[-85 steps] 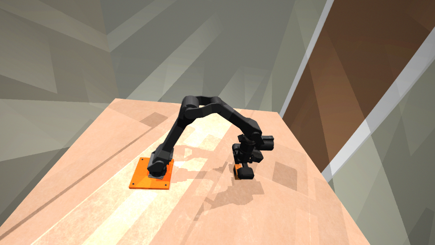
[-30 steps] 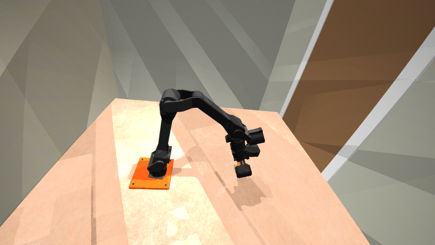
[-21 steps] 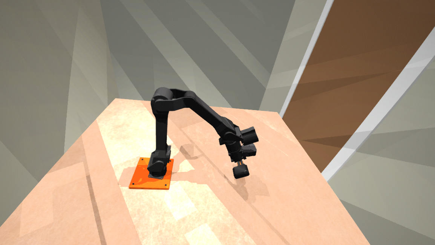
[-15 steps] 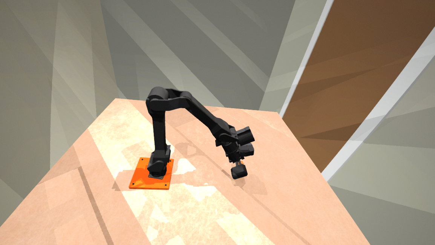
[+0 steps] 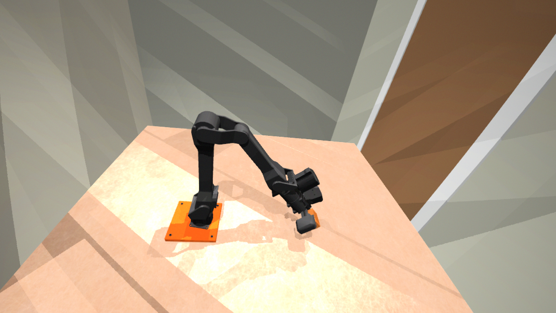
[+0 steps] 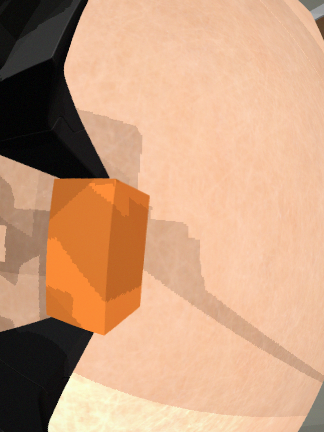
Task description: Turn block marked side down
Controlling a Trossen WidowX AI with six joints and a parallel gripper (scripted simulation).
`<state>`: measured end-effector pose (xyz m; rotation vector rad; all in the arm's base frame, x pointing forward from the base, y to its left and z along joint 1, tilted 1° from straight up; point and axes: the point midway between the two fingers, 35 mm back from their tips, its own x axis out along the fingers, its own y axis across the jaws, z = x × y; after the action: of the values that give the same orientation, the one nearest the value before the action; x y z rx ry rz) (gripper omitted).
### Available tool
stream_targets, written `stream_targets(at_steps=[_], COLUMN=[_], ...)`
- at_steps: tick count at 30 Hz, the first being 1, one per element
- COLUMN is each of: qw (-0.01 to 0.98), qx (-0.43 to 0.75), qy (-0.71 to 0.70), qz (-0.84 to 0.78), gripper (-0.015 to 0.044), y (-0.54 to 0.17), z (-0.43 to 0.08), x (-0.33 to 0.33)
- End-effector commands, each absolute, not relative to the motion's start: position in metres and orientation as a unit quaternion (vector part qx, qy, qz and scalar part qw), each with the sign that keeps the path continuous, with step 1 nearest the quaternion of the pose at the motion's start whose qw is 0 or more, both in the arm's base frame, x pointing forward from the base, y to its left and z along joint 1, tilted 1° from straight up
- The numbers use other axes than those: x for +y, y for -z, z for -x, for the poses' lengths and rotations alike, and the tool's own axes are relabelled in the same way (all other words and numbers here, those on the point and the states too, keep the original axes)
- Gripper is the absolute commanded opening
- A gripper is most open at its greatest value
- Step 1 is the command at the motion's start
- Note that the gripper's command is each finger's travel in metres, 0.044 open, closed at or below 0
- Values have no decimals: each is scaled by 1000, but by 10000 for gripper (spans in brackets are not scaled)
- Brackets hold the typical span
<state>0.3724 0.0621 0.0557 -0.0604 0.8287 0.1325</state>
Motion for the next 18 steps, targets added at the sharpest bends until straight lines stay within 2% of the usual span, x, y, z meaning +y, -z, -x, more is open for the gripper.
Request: stream_targets(at_steps=[1, 18], qw=[924, 963], qx=[376, 259], qy=[-65, -68], qz=[30, 22], gripper=[0, 0], y=[-50, -37], z=[-375, -370], x=[62, 61])
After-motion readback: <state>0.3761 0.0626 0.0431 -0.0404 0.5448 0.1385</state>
